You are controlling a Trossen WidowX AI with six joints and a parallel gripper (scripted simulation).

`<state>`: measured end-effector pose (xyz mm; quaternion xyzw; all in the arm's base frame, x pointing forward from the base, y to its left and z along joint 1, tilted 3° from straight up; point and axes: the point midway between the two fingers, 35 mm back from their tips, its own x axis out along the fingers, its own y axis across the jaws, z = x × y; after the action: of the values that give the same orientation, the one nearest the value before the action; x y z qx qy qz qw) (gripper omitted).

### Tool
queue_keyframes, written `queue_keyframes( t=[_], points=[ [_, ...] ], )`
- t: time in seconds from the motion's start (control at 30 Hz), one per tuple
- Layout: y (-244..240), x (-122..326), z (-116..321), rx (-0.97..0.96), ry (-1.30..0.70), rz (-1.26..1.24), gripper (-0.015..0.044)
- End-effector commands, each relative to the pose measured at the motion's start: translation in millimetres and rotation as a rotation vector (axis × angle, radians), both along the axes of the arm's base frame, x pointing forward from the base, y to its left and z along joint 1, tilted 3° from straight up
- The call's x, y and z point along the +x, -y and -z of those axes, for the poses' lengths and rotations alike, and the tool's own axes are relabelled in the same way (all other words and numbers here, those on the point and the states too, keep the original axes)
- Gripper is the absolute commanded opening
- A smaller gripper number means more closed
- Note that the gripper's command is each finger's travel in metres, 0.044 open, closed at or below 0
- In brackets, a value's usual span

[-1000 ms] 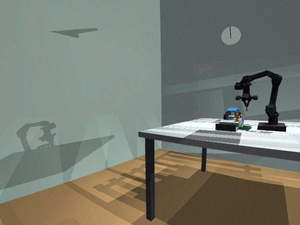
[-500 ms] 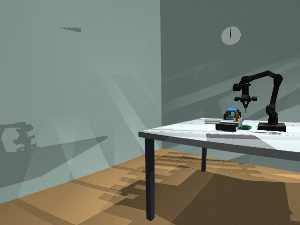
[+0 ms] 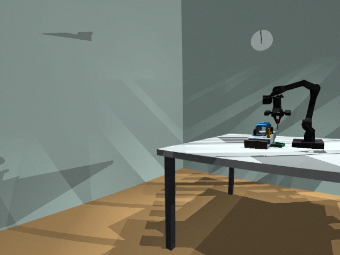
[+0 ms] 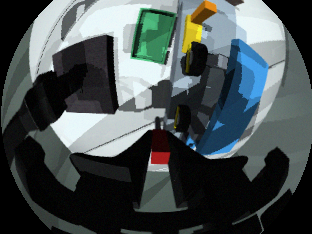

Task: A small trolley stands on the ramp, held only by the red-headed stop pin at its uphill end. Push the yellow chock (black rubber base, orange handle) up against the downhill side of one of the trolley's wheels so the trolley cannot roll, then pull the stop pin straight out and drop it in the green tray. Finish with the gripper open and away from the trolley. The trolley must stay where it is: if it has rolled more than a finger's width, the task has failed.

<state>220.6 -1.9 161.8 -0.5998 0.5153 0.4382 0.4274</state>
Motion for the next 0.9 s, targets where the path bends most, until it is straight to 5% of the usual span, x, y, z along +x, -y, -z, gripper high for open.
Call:
queue_keyframes(
  t=[0.0, 0.87],
  points=[
    [-13.3, -2.0, 2.0, -0.005, -0.002, 0.005, 0.0],
    [-105.6, -15.2, 15.1, 0.004, -0.004, 0.004, 0.0]
  ],
)
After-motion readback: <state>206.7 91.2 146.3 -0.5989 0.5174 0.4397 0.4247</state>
